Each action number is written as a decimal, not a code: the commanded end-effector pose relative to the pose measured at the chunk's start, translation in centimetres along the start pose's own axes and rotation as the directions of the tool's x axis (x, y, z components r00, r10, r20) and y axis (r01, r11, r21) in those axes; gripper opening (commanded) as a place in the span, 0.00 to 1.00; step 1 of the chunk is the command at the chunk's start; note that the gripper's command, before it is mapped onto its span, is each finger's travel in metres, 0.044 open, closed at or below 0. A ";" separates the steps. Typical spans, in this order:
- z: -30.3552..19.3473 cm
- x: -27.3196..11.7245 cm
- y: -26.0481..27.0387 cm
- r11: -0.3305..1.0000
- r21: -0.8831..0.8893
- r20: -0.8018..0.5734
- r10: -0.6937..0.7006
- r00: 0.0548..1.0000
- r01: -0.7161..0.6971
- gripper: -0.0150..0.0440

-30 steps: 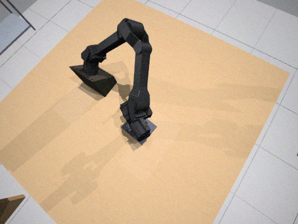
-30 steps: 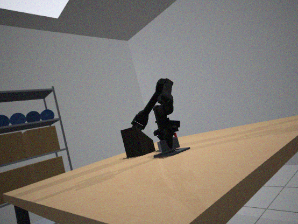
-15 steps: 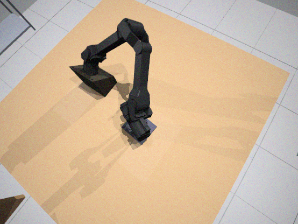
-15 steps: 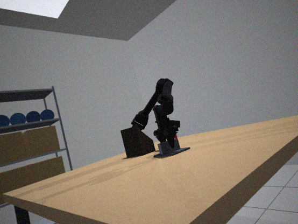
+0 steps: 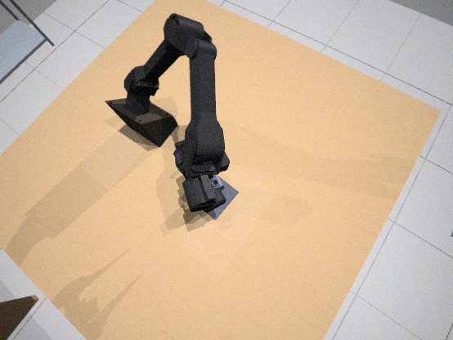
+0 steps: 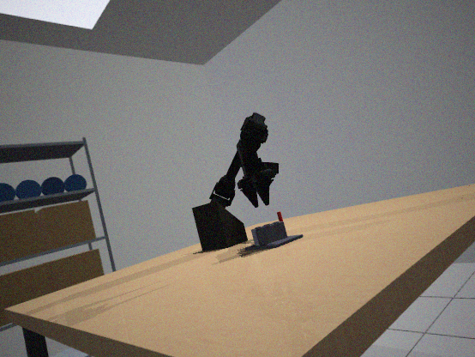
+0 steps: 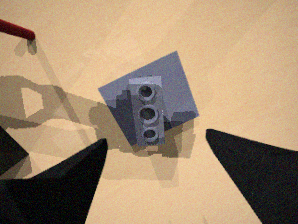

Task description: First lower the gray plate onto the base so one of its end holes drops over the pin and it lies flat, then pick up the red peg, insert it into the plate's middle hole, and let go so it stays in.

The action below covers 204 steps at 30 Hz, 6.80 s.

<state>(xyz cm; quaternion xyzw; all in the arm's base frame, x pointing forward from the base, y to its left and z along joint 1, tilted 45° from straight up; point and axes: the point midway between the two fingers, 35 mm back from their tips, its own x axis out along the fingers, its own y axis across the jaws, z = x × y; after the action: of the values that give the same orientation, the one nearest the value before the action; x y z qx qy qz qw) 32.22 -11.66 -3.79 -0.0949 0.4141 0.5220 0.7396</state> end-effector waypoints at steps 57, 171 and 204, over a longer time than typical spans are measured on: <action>12.5 -1.8 17.1 -0.624 0.781 0.000 0.006 1.000 0.004 1.00; 12.2 -0.2 16.1 -0.624 0.781 -0.007 0.002 1.000 0.007 0.25; 8.4 -0.1 8.0 -0.629 0.778 -0.014 -0.004 1.000 0.008 0.25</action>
<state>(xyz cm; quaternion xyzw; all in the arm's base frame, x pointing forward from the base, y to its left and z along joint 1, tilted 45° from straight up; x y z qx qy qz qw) 29.23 -2.54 4.73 0.6254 0.6486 -0.1531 0.4060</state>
